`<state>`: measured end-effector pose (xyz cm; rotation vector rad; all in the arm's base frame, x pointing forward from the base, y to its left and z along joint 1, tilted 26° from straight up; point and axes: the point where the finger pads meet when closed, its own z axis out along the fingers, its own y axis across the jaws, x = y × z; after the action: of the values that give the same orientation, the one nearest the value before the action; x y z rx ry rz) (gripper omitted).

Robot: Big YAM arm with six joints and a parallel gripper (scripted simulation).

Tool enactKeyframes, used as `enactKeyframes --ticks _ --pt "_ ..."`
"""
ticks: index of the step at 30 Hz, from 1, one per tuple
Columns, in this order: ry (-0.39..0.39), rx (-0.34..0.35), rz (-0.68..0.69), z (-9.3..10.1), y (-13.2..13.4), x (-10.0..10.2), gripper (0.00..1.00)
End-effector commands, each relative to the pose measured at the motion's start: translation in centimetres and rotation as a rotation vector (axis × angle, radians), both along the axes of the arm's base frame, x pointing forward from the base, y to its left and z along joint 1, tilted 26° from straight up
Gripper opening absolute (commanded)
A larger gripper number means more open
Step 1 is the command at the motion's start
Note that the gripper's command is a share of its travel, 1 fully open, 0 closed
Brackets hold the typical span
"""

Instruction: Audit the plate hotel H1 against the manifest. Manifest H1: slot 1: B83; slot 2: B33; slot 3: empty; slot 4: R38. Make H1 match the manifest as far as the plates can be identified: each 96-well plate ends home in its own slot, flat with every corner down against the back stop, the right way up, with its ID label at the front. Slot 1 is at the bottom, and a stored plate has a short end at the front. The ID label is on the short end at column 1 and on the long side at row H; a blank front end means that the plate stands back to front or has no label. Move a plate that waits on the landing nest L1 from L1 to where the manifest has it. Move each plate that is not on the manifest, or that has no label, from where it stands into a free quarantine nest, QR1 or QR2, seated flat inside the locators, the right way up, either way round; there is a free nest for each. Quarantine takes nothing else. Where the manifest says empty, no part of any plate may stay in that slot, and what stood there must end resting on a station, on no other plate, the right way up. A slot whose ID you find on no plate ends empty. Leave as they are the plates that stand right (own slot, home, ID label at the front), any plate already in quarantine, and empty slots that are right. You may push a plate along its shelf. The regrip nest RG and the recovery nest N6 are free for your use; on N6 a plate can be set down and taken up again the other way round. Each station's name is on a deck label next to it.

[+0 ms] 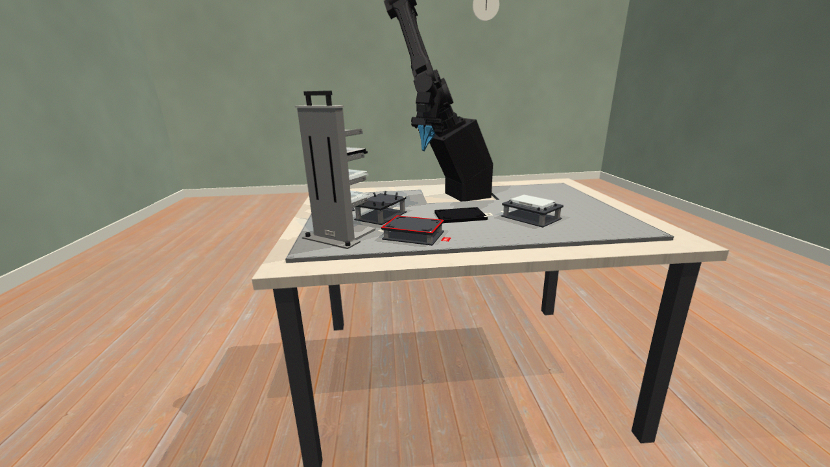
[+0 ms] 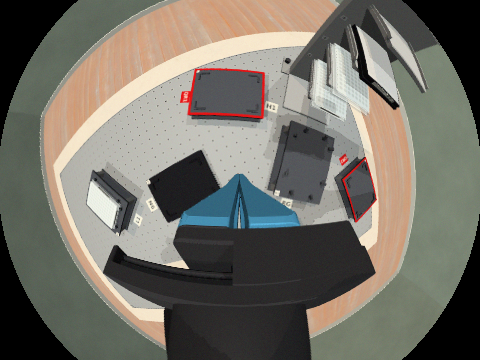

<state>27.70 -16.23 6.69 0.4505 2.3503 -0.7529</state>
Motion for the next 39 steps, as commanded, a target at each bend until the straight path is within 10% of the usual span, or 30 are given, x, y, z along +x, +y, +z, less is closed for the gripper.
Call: enactKeyframes --ticks 1,24,39 --pt "-0.079 -0.008 -0.008 0.6 0.2 0.9 0.00" --pt "-0.389 -0.113 -0.093 1.5 -1.2 0.0 0.00" --pt "-0.384 -0.121 -0.091 3.8 -5.1 -1.3 0.00"
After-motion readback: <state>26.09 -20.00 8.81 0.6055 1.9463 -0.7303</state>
